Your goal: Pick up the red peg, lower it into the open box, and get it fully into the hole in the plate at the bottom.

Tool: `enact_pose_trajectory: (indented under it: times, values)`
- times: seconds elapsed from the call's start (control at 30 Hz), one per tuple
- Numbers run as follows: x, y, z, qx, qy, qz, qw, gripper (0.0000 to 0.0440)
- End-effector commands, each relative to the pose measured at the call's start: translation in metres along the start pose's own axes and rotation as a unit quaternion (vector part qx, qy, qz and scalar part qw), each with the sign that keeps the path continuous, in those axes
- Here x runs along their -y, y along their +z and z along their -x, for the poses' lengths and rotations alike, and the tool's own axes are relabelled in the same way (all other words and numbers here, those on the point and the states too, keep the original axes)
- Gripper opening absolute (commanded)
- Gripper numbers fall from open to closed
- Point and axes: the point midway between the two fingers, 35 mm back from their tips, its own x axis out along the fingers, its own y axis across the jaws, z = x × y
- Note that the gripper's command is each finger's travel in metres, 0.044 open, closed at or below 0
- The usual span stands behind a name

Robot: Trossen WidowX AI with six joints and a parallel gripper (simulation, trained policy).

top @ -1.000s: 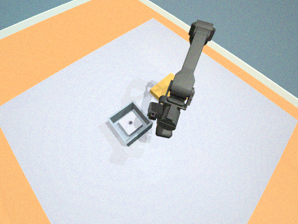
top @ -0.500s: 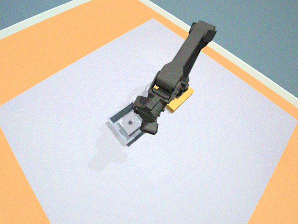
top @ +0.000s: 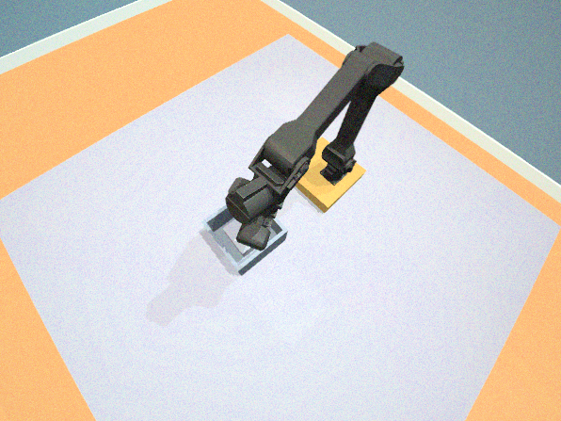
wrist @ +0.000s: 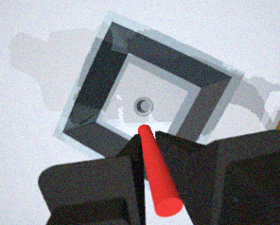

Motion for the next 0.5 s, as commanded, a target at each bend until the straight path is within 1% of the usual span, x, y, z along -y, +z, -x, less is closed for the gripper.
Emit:
enact_pose_trajectory:
  times: [0.0,0.47]
  values:
    - [-0.003,0.010,-0.008,-0.004,0.001,-0.006,1.000,0.0008]
    - [0.001,0.019,-0.046,-0.033,-0.024,-0.012,0.999,0.0018]
